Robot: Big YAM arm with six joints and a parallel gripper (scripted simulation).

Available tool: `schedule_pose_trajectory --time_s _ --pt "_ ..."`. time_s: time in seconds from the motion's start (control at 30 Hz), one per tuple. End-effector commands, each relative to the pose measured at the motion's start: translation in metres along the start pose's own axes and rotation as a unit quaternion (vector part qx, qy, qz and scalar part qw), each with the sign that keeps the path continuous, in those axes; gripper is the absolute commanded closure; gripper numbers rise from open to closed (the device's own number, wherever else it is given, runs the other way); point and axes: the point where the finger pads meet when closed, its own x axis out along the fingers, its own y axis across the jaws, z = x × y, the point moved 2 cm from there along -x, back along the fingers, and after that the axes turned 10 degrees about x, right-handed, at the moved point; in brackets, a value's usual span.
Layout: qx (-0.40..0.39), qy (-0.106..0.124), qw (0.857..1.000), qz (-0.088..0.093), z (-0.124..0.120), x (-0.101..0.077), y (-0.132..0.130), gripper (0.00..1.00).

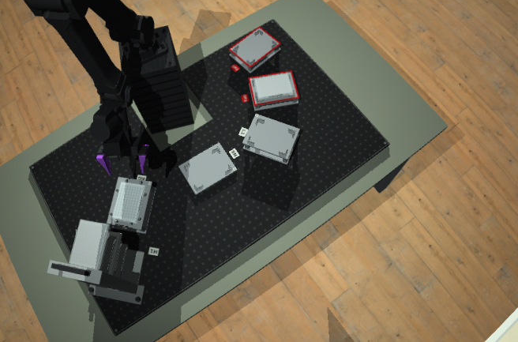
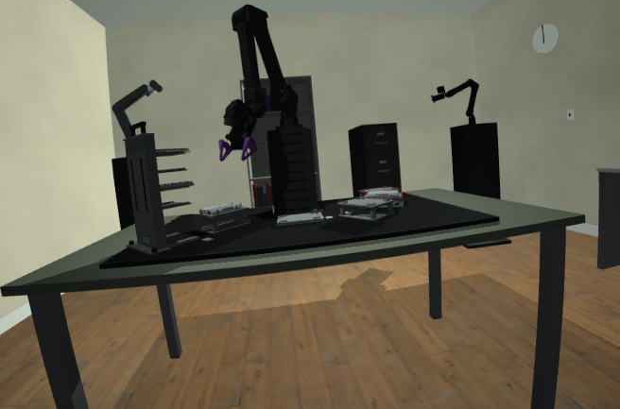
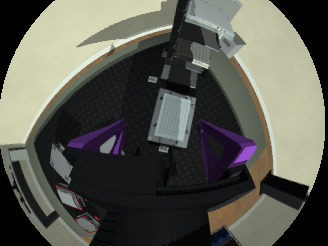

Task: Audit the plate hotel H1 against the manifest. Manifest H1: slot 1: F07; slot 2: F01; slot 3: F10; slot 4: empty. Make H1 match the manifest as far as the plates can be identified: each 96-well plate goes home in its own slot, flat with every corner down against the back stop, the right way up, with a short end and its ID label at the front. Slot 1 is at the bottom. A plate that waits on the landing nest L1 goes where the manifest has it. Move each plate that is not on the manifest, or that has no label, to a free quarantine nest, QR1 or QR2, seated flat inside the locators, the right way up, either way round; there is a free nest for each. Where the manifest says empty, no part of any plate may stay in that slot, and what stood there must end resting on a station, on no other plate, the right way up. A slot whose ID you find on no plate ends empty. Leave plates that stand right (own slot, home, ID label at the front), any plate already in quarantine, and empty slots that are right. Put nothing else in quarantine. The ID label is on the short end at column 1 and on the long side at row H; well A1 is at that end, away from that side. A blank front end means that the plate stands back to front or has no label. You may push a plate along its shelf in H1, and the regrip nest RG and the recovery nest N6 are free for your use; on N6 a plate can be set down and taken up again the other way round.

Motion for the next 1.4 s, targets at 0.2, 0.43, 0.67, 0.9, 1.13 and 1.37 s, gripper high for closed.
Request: schedule_pose_trajectory --time_s 0.2,0.43,0.67,0.9,1.13,1.37 --pt "-0.096 0.019 0.995 0.023 0.023 0.006 0.023 0.0" --pt "-0.166 0.05 0.984 0.045 0.035 0.013 0.044 0.0" --pt "-0.215 0.072 0.972 0.061 0.043 0.017 0.06 0.0" --pt "-0.282 0.103 0.95 0.083 0.055 0.024 0.083 0.0" --pt "-0.338 0.135 0.926 0.102 0.058 0.031 0.102 0.0" --pt "-0.393 0.171 0.895 0.122 0.059 0.04 0.121 0.0"
